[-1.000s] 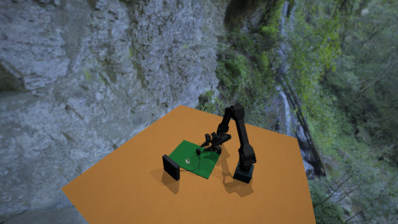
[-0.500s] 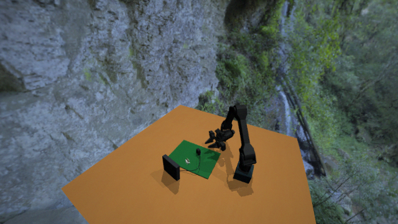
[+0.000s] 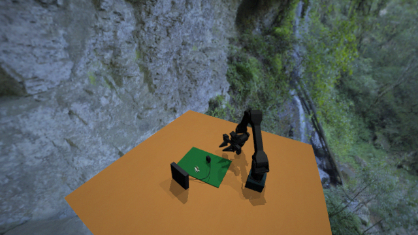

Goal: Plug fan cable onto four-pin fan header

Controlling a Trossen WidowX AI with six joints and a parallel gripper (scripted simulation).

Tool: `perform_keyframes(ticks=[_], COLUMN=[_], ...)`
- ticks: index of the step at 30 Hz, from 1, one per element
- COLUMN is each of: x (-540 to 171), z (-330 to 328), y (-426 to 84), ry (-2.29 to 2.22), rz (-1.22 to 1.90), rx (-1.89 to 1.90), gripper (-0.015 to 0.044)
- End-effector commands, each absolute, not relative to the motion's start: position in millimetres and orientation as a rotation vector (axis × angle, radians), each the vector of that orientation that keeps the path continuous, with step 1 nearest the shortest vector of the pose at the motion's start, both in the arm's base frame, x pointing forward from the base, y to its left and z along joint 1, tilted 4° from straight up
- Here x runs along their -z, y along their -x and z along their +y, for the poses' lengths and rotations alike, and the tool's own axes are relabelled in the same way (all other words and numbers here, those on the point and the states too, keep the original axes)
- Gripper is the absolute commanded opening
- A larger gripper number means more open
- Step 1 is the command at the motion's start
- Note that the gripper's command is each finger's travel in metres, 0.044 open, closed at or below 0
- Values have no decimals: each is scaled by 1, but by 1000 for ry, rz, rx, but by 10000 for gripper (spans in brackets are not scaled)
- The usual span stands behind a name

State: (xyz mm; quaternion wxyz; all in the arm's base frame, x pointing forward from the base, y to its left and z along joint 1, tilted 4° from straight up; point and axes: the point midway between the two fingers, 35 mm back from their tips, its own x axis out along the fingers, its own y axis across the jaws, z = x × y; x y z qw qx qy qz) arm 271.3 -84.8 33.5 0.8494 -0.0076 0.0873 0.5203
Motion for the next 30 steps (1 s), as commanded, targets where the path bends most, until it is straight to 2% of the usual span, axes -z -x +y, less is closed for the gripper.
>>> perform_keyframes(ticks=[1,16,30], x=[-37,-37,-34], z=[-79,-51,-43], y=[-269,-257,-253], ry=[18,74,210], rz=[233,582,952], rx=[-1158,-1362,-1362], gripper=[205,205,205])
